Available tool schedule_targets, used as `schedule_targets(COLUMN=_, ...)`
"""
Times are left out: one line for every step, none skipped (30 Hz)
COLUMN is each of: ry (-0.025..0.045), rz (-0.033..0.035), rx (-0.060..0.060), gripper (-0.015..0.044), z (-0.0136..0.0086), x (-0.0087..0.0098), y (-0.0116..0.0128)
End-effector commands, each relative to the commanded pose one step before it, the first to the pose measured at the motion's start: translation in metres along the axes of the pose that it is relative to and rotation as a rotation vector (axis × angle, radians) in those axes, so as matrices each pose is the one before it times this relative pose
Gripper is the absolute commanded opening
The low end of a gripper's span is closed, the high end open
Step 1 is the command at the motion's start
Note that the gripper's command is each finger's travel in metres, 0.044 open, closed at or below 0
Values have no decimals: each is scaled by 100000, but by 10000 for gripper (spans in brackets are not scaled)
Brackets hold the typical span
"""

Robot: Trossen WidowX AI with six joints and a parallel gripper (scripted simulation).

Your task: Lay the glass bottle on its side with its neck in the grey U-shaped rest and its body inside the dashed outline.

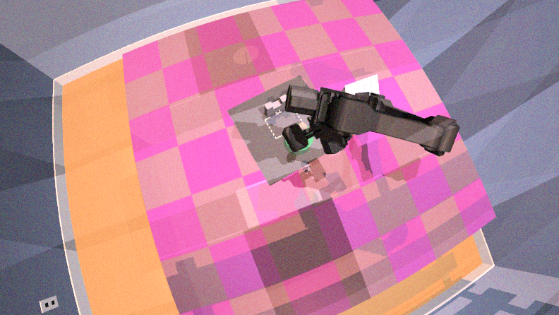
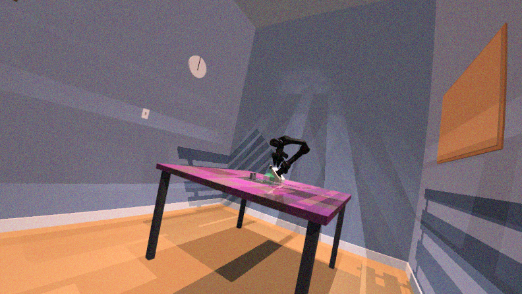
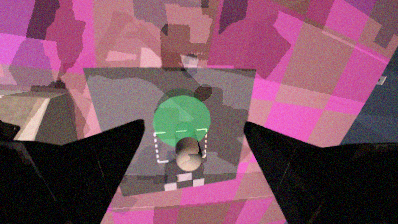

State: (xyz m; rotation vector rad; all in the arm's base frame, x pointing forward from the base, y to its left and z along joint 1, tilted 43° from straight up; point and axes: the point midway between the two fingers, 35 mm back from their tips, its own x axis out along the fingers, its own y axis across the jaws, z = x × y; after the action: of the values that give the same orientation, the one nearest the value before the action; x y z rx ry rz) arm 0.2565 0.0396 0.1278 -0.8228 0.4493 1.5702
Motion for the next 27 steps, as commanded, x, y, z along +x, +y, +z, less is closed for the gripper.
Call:
schedule_targets(ry=-42, rz=14501, rx=-2695, gripper=440, z=31, x=1161, y=186)
schedule_targets(ry=0, rz=0, rx=0, gripper=440, z=0, x=0, y=0)
schedule_targets(ry=0, rz=-1, rx=-1, gripper=440, z=5, x=0, y=-13)
schedule_targets(ry=0, rz=0, rx=0, gripper=440, z=0, x=0, y=0)
schedule_targets(ry=0, rz=0, rx=0, gripper=440, z=0, x=0, y=0)
schedule_targets(ry=0, rz=0, rx=0, gripper=440, z=0, x=0, y=0)
schedule_targets(ry=0, rz=0, rx=0, gripper=440, z=0, x=0, y=0)
schedule_targets(ry=3, rz=0, rx=0, gripper=440, z=-26, x=0, y=-2)
schedule_targets(ry=7, rz=-1, rx=1, gripper=440, z=-52, x=-1, y=-4)
schedule_targets(ry=10, rz=-1, rx=1, gripper=440, z=-79, x=-1, y=-6)
schedule_targets(ry=13, rz=-1, rx=1, gripper=440, z=-106, x=-2, y=-8)
schedule_targets(ry=16, rz=-2, rx=1, gripper=440, z=-129, x=-2, y=-9)
schedule_targets(ry=17, rz=-2, rx=1, gripper=440, z=-149, x=-2, y=-9)
schedule_targets(ry=17, rz=-2, rx=1, gripper=440, z=-159, x=-2, y=-9)
schedule_targets(ry=17, rz=-1, rx=1, gripper=440, z=-161, x=-2, y=-9)
schedule_targets(ry=16, rz=-1, rx=0, gripper=440, z=-162, x=-2, y=-8)
schedule_targets(ry=15, rz=-1, rx=0, gripper=440, z=-162, x=-2, y=-7)
schedule_targets(ry=14, rz=-1, rx=0, gripper=440, z=-162, x=-1, y=-7)
schedule_targets(ry=13, rz=-1, rx=0, gripper=440, z=-162, x=-1, y=-6)
schedule_targets(ry=12, rz=-1, rx=-1, gripper=440, z=-162, x=-1, y=-5)
schedule_targets(ry=11, rz=-1, rx=-1, gripper=440, z=-162, x=-1, y=-4)
schedule_targets(ry=10, rz=-1, rx=-1, gripper=440, z=-162, x=-1, y=-4)
schedule_targets(ry=9, rz=-1, rx=-1, gripper=440, z=-162, x=0, y=-3)
schedule_targets(ry=8, rz=-1, rx=-1, gripper=440, z=-162, x=0, y=-2)
schedule_targets(ry=7, rz=0, rx=-2, gripper=440, z=-162, x=0, y=-1)
schedule_targets(ry=6, rz=0, rx=-2, gripper=440, z=-162, x=0, y=0)
schedule_targets(ry=5, rz=0, rx=-2, gripper=440, z=-162, x=0, y=1)
